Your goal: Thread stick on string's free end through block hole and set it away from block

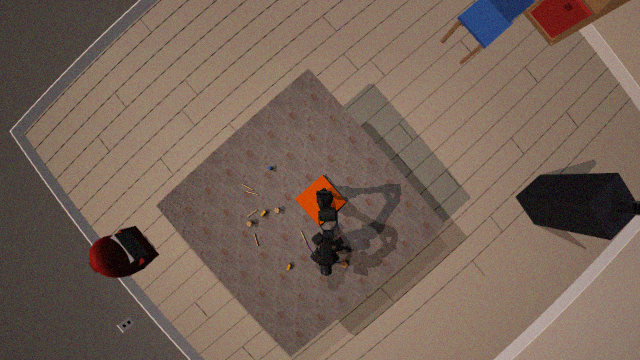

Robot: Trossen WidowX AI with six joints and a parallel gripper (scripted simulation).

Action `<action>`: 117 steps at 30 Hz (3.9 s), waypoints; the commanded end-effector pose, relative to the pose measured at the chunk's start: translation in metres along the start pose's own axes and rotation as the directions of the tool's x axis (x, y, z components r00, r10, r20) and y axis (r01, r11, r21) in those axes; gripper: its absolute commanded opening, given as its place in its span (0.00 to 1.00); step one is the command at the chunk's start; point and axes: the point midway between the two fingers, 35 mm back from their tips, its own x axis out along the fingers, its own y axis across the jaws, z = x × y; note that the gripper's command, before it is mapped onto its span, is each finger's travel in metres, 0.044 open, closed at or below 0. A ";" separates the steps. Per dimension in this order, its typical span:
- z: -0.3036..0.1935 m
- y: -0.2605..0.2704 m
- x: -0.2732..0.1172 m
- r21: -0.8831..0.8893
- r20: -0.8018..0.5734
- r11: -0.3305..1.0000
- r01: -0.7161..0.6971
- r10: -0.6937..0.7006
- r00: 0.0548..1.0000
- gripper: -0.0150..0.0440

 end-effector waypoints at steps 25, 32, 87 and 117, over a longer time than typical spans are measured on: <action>-0.001 -0.002 0.012 0.000 -0.005 1.000 0.007 -0.007 1.000 0.30; -0.001 -0.002 0.011 0.000 -0.005 1.000 0.007 -0.007 1.000 0.25; -0.032 -0.002 0.008 0.001 0.487 1.000 0.009 -0.009 0.873 0.25; -0.051 -0.001 0.019 0.013 0.759 1.000 0.012 -0.017 0.651 0.30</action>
